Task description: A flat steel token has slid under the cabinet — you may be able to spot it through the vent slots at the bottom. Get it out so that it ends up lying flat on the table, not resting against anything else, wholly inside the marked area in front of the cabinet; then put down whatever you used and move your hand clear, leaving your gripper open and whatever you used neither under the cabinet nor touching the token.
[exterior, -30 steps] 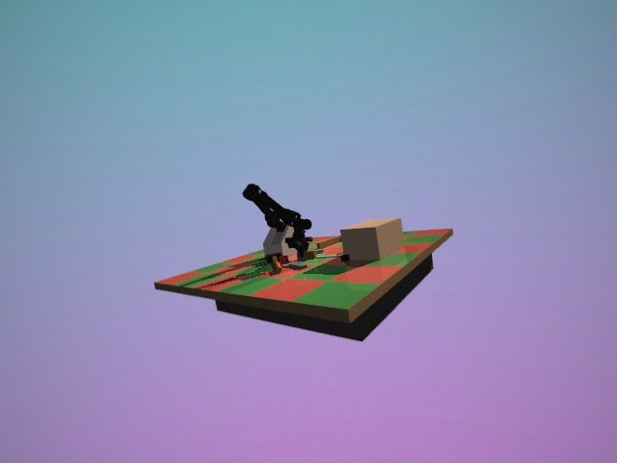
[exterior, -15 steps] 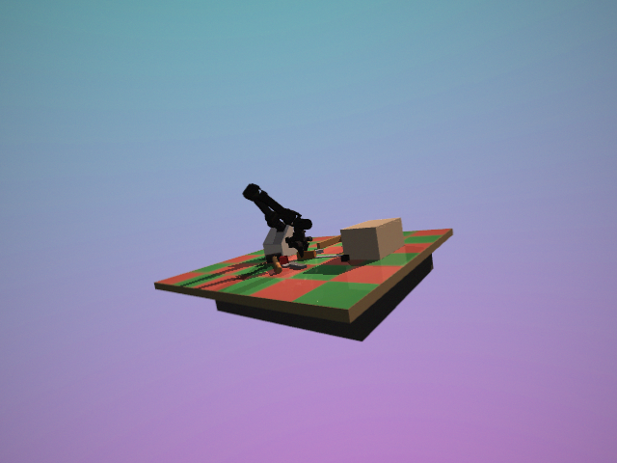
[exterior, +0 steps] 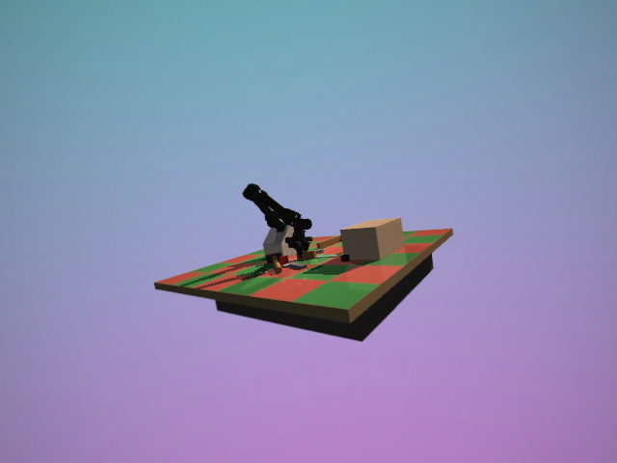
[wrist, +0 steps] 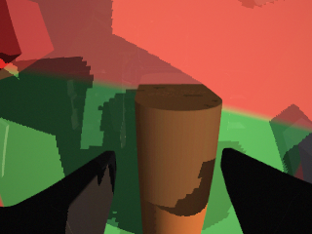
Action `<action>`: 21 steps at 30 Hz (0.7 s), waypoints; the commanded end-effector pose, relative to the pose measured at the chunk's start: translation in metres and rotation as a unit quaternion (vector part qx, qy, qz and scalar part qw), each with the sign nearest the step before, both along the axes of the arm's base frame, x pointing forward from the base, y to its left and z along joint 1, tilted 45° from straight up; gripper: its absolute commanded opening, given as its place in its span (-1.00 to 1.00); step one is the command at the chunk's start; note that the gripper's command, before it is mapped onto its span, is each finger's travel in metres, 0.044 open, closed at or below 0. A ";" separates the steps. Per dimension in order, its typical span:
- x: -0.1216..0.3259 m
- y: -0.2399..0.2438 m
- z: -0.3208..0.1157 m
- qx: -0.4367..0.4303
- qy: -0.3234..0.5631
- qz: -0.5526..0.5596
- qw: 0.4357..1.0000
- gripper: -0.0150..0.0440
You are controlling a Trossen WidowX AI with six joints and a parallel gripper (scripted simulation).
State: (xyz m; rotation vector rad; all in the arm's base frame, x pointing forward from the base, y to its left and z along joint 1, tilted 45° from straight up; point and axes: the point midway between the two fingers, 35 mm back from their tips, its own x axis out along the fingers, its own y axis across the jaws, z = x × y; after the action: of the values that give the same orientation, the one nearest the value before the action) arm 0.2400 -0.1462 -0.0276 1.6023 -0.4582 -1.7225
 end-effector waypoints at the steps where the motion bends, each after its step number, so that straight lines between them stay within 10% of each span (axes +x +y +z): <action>1: 0.000 0.000 0.000 0.002 0.000 0.000 1.000 0.42; 10: -0.002 -0.002 -0.002 0.001 0.001 0.001 1.000 0.42; 21: 0.000 -0.001 0.000 -0.001 -0.002 -0.001 1.000 -0.09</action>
State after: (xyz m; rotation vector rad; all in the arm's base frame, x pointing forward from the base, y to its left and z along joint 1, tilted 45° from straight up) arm 0.2399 -0.1473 -0.0280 1.6043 -0.4587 -1.7221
